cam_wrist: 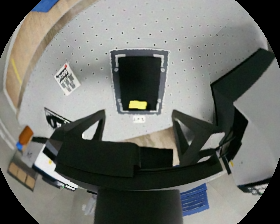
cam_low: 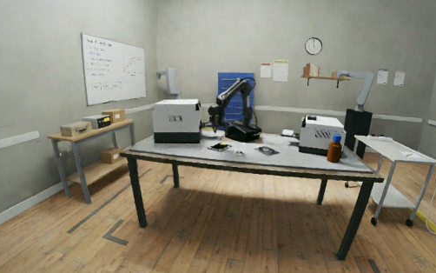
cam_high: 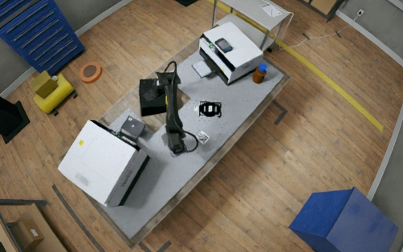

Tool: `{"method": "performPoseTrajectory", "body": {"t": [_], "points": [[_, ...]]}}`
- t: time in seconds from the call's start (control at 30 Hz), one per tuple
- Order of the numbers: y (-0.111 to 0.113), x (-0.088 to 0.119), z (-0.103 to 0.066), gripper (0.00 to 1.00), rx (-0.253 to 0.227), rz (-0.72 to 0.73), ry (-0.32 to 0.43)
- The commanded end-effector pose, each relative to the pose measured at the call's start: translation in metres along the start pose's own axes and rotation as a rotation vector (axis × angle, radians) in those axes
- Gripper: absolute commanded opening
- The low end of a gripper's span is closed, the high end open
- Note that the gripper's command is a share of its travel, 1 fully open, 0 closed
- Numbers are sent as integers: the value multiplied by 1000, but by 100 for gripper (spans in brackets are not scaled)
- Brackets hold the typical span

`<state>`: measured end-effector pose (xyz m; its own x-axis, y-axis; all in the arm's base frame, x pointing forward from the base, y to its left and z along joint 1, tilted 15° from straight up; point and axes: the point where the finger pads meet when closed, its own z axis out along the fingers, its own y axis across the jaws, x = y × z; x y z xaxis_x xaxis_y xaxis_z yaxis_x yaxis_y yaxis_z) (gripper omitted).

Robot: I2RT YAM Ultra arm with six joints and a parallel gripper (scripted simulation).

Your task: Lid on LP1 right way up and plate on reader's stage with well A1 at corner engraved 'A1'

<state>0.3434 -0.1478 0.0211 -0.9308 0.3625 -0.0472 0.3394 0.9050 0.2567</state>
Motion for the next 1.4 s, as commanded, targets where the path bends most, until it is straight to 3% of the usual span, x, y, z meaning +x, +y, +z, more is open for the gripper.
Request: {"method": "performPoseTrajectory", "body": {"t": [0.0,0.07,0.17,0.7,0.83,1.0,1.37], "points": [[-2,-4,-9,100,3,1,-24],[0,5,-11,100,0,45,-17],[16,-11,-14,100,24,-102,-39],[73,-6,-13,100,49,-423,-3],[89,-4,-12,100,49,-428,-3],[109,0,-12,100,58,-568,9],[145,10,-10,100,65,-713,21]]}}
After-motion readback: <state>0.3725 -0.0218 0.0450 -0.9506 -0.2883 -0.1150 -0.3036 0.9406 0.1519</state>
